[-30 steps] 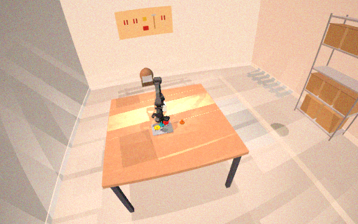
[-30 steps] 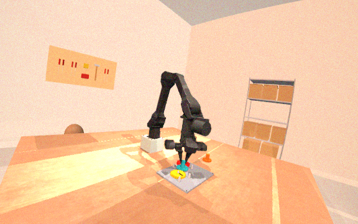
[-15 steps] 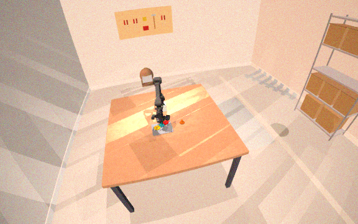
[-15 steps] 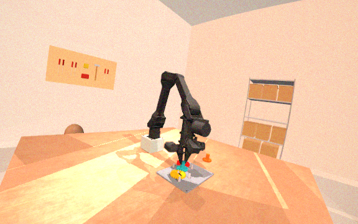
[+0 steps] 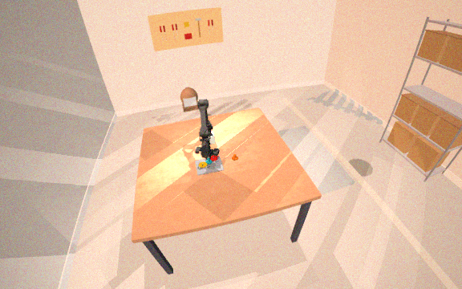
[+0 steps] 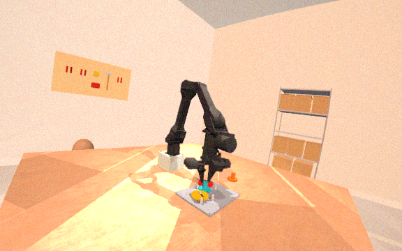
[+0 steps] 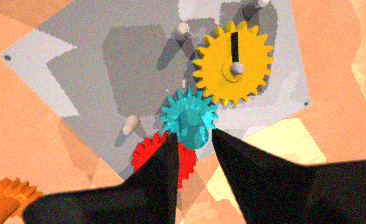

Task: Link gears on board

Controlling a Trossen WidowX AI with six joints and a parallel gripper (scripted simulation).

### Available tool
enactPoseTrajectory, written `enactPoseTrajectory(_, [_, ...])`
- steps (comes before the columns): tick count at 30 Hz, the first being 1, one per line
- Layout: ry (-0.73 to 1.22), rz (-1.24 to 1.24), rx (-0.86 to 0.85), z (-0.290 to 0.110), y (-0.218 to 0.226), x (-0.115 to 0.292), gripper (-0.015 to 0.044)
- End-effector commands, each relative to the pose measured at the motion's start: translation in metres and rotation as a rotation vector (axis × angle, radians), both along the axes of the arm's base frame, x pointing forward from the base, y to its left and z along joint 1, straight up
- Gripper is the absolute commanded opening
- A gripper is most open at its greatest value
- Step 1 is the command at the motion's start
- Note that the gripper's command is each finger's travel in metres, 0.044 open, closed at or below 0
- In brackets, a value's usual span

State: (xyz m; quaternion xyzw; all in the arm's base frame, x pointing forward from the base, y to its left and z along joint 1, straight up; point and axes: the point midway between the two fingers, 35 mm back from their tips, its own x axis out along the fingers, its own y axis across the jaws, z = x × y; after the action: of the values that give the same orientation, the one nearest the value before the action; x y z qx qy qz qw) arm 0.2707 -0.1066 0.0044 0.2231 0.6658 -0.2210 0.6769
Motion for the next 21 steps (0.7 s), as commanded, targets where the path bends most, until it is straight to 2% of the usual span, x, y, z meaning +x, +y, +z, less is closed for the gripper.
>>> enactPoseTrajectory(1, [-0.011, -0.046, -0.004, 0.02, -0.001, 0.003, 0.014])
enactPoseTrajectory(4, [-0.011, -0.075, -0.004, 0.043, -0.001, 0.002, 0.014])
enactPoseTrajectory(8, [-0.011, -0.077, -0.004, 0.044, 0.0, 0.001, 0.014])
enactPoseTrajectory(9, [-0.015, -0.062, -0.005, 0.04, -0.001, 0.002, 0.0166])
enactPoseTrajectory(13, [-0.015, -0.062, -0.004, 0.084, 0.001, -0.003, 0.0271])
enactPoseTrajectory(19, [-0.015, -0.062, -0.004, 0.087, 0.001, -0.003, 0.0429])
enactPoseTrajectory(21, [-0.015, -0.062, -0.004, 0.087, 0.001, -0.003, 0.044])
